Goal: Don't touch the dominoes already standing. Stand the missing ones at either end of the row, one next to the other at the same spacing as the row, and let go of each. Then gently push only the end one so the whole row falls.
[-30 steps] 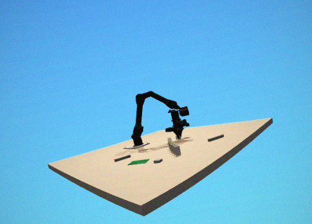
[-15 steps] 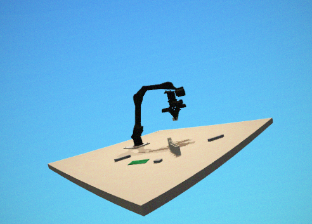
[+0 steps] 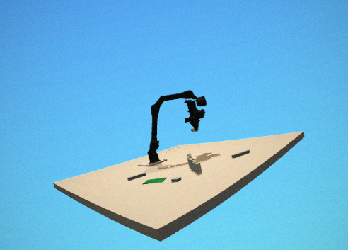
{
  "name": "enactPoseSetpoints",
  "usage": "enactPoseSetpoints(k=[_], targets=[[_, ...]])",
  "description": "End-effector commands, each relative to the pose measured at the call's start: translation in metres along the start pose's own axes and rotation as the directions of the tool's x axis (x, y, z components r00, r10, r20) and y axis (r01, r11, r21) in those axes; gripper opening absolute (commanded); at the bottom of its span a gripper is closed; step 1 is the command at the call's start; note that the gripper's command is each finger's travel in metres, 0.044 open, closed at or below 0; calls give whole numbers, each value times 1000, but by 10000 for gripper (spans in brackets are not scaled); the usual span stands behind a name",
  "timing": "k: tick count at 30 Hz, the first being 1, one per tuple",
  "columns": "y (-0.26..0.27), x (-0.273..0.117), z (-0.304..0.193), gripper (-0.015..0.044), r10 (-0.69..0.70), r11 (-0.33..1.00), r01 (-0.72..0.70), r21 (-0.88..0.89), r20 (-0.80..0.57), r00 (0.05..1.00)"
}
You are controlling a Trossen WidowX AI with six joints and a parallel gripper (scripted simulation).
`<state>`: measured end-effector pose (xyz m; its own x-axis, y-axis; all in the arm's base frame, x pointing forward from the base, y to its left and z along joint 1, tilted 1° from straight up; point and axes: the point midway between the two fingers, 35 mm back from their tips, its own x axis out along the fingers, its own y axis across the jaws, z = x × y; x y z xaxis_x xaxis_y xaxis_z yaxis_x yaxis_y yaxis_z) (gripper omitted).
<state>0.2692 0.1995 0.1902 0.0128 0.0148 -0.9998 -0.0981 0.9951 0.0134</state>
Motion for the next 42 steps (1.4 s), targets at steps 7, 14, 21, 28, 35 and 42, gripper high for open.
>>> enactPoseSetpoints(k=[7, 14, 21, 28, 35, 42], targets=[[6, 12, 12, 29, -8, 998, 15, -65, 113, 994], [14, 23, 22, 29, -6, 995, 29, -98, 227, 974], [22, 33, 31, 29, 1, 991, 43, -124, 336, 942], [30, 39, 38, 29, 11, 986, 65, -155, 446, 895], [38, 44, 42, 29, 24, 981, 86, -175, 548, 836], [44, 47, 43, 29, 39, 977, 105, -185, 640, 767]])
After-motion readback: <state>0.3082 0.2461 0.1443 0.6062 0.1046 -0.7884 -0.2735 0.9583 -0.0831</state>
